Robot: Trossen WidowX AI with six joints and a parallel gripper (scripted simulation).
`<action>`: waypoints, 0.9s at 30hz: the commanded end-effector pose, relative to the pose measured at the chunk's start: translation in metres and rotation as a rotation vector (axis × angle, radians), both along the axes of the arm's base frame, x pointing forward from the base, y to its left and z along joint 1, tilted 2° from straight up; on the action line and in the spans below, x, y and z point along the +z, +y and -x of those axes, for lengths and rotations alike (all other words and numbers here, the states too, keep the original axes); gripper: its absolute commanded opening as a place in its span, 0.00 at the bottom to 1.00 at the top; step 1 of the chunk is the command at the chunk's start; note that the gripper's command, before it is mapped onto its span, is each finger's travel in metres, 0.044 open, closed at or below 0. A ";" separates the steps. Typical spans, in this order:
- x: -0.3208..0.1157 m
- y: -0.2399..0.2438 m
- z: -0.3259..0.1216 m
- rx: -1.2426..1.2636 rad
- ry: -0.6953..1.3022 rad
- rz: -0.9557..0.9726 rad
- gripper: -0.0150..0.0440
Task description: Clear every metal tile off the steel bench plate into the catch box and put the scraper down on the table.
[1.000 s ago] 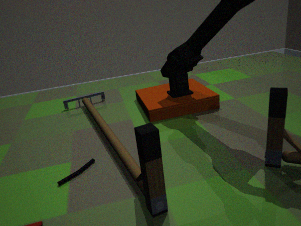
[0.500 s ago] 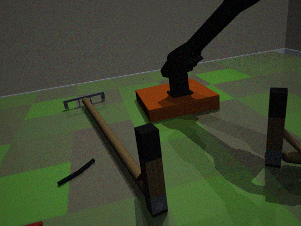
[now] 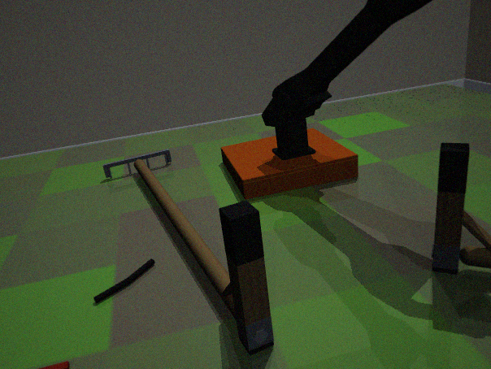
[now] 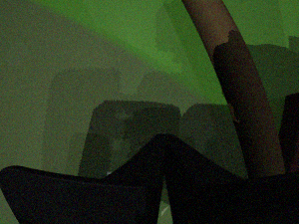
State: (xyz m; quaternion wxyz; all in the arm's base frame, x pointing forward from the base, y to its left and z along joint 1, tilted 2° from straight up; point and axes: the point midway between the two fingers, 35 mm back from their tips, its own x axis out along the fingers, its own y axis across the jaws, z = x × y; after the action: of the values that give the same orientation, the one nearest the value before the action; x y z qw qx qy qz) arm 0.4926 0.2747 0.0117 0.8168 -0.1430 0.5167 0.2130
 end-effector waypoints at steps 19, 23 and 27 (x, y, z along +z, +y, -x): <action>0.002 -0.013 -0.019 0.003 -0.006 -0.001 0.25; 0.002 -0.015 -0.022 0.003 -0.007 -0.001 0.25; 0.002 -0.018 -0.026 0.003 -0.008 -0.001 0.25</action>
State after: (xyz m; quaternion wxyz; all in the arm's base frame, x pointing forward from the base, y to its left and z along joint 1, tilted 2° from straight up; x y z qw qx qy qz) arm 0.5147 0.2590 0.0121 0.8180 -0.1437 0.5152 0.2118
